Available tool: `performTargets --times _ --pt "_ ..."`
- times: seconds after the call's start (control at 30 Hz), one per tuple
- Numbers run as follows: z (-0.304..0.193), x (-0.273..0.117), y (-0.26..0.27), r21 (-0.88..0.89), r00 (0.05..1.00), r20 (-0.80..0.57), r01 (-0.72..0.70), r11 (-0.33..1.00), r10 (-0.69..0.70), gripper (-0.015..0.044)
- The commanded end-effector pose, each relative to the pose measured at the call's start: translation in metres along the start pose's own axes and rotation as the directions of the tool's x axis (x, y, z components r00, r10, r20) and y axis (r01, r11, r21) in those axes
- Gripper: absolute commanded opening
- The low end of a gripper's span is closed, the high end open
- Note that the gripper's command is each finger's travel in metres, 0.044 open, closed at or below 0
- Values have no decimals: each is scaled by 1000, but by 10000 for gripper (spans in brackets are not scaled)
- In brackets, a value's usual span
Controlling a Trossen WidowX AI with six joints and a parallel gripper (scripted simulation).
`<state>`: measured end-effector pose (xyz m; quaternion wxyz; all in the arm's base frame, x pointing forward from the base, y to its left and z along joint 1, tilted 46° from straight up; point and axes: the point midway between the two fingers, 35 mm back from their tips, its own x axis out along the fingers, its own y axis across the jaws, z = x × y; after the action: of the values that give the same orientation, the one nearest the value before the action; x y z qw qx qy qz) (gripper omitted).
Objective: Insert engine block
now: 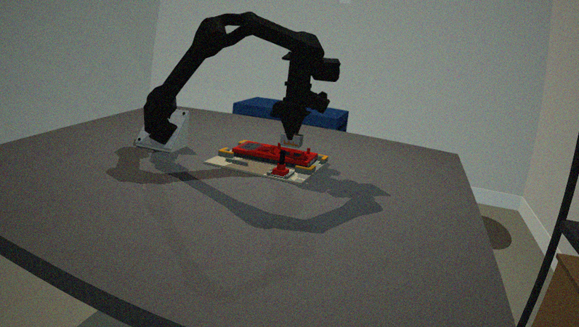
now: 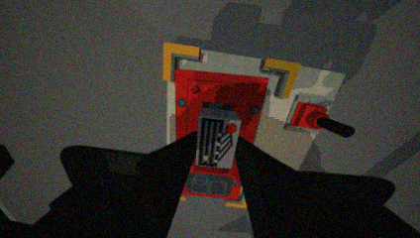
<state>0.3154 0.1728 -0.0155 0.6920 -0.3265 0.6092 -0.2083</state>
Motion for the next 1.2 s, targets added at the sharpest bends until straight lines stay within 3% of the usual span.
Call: performTargets --times 0.0,1.17 --pt "0 0 0 -1 1000 -2 -6 1000 6 158" --pt "0 9 0 -10 1000 -2 -5 1000 5 158"
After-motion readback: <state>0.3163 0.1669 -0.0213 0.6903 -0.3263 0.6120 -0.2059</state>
